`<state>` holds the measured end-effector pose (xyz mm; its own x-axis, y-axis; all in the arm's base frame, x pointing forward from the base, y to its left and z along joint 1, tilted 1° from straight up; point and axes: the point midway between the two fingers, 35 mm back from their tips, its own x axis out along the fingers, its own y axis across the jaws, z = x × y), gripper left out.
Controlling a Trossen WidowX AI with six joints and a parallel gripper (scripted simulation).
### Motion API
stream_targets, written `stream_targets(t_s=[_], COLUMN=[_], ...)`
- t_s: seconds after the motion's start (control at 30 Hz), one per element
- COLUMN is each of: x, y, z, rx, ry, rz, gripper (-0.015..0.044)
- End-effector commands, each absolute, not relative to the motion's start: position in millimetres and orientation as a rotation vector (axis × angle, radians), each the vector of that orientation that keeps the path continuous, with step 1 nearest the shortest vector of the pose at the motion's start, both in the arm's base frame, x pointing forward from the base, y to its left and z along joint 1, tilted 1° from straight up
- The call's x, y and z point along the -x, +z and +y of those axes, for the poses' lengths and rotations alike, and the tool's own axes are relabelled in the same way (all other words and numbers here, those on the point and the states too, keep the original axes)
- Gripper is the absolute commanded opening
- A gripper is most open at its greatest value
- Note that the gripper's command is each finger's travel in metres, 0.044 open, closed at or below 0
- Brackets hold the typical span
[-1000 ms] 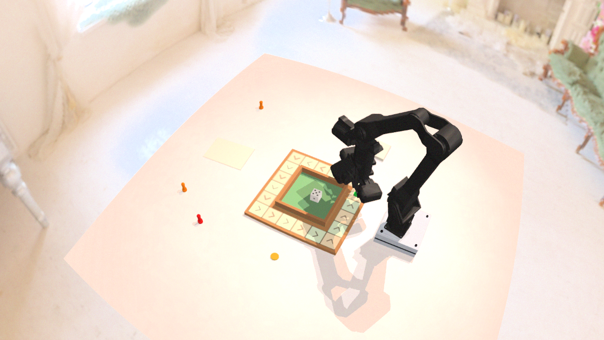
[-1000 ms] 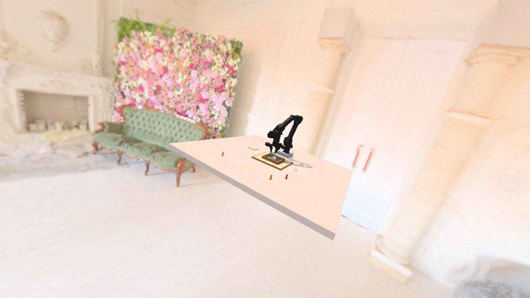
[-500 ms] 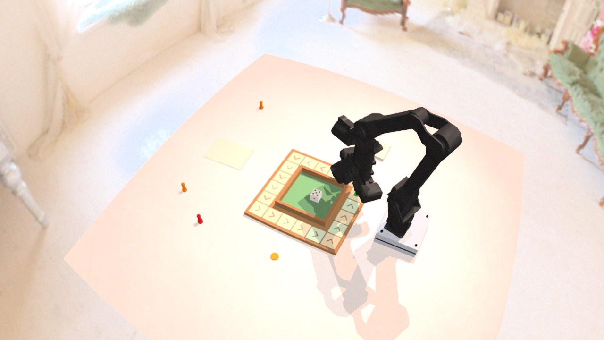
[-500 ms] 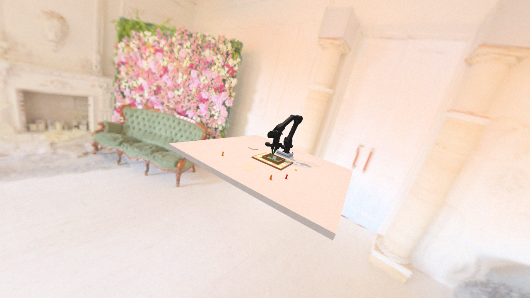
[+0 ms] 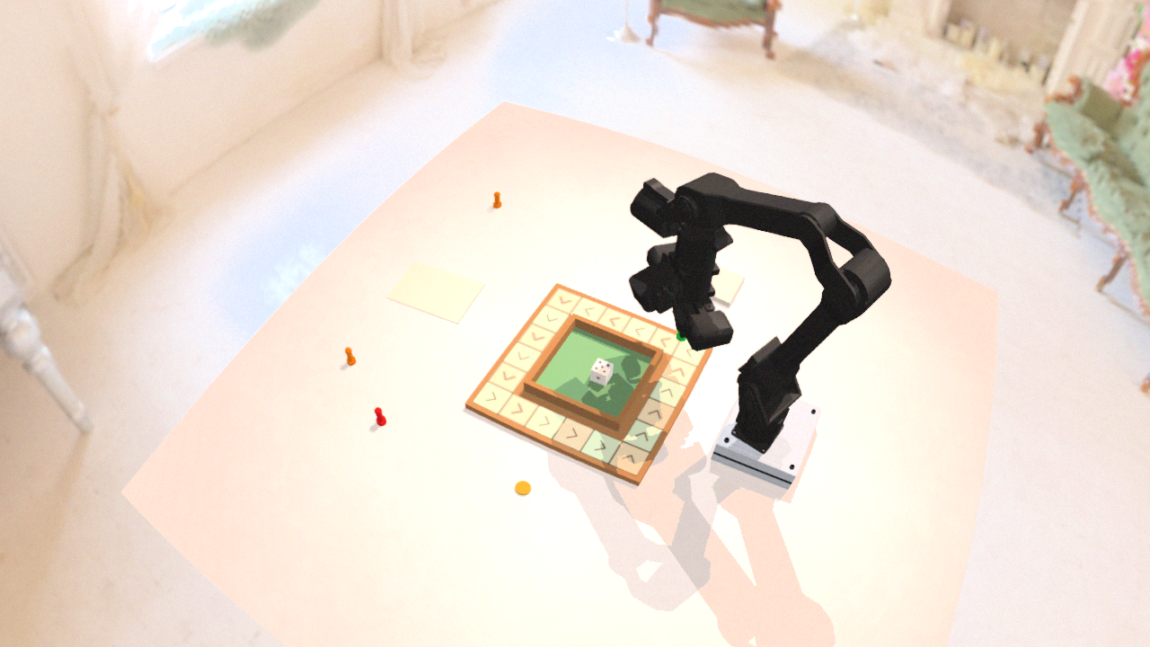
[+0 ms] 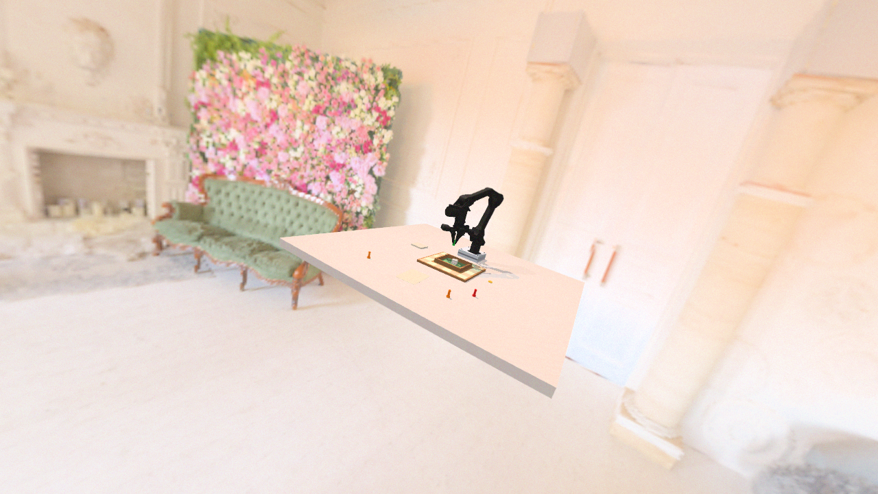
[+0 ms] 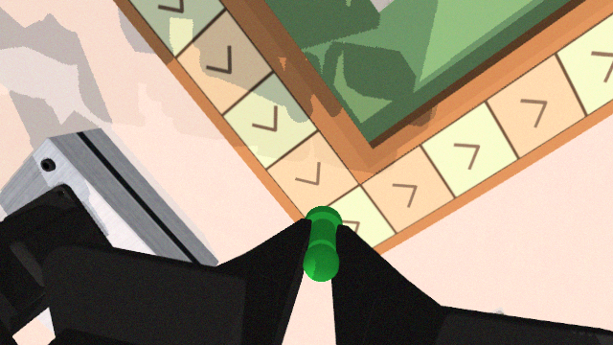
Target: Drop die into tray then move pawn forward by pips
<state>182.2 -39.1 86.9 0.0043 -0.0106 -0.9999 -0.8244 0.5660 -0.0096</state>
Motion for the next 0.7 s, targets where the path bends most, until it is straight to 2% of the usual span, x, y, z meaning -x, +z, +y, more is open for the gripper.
stream_targets(t_s=[0.0,0.33,0.67], x=[-180,-172,-212], y=[108,142,138], z=[-39,-36,-41], rx=[0.768,0.767,0.751], ry=[0.741,0.742,0.733], rz=[1.433,1.433,1.429], gripper=[0.0,0.0,0.0])
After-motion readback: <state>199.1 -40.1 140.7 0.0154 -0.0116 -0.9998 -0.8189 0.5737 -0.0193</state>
